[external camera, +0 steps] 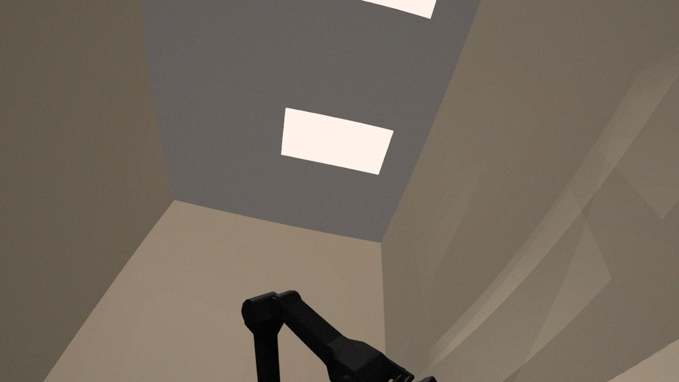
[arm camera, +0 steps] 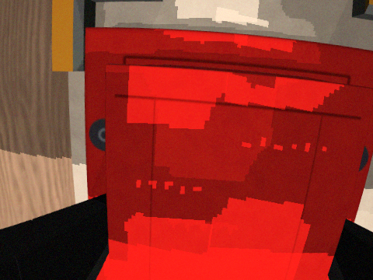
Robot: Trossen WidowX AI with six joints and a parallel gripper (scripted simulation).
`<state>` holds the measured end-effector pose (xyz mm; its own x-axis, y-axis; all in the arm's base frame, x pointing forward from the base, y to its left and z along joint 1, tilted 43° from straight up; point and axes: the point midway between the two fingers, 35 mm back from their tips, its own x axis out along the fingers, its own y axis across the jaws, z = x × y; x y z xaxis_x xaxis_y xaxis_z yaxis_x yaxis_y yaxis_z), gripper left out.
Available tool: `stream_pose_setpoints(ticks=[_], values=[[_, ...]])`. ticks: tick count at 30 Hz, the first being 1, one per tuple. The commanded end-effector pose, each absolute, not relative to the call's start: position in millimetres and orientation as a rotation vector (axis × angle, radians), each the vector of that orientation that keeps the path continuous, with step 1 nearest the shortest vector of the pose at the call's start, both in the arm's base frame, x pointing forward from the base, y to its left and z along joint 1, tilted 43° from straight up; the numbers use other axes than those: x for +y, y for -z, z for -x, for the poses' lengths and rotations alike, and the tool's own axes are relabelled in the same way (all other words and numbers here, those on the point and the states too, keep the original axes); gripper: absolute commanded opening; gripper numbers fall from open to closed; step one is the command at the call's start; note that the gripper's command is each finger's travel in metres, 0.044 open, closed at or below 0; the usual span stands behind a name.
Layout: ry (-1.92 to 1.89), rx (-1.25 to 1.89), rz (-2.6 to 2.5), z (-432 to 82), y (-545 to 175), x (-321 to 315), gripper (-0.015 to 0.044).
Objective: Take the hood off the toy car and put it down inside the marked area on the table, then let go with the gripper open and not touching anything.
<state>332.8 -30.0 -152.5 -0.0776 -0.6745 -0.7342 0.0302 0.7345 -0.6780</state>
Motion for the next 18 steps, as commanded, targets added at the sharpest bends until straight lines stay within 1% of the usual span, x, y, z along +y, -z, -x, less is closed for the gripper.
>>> stream_pose_setpoints(ticks=[1,3,14,18], values=[[0.632,1.554,0.539,-332.6,152.7,-29.9,0.0308],[0.632,1.554,0.539,-332.6,152.7,-29.9,0.0295],[0.631,1.554,0.539,-333.3,148.7,-26.2,0.0006],[0.631,1.554,0.539,-333.6,146.8,-24.4,0.0000]])
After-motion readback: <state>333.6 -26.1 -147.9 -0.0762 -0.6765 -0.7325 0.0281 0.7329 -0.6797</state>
